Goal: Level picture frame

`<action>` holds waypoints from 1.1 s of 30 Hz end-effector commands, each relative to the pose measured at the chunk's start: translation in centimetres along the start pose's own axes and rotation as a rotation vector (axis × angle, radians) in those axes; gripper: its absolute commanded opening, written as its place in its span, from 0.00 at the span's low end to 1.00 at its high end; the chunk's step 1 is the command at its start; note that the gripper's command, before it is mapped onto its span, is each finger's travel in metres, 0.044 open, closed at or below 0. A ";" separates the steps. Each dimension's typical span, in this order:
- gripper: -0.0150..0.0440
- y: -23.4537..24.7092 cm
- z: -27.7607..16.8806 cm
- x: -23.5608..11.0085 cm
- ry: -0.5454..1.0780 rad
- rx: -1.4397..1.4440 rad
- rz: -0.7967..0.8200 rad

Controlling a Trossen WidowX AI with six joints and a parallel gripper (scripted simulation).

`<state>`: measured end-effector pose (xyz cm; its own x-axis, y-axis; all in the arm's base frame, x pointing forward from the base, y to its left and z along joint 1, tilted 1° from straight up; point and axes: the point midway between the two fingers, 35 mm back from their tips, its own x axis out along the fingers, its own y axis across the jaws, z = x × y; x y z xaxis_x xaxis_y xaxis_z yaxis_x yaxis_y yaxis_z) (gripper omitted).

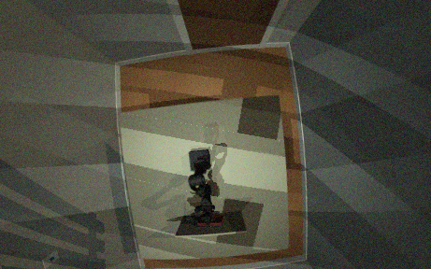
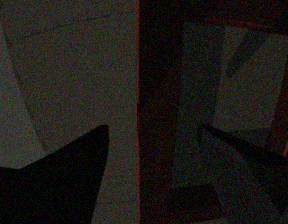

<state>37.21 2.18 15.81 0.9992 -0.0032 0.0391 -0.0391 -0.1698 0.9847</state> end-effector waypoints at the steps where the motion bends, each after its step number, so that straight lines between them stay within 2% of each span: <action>1: 0.61 0.0 -0.1 0.0 0.005 -0.003 0.000; 6: 0.38 0.0 -0.1 0.0 0.005 -0.003 0.000; 12: 0.32 0.0 -0.1 0.0 0.005 -0.003 0.000; 14: 0.25 0.0 -0.1 0.0 0.005 -0.003 0.000; 33: 0.25 0.3 0.0 0.0 0.005 -0.003 0.000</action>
<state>37.22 2.18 15.84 0.9994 -0.0001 0.0346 -0.0341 -0.1693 0.9850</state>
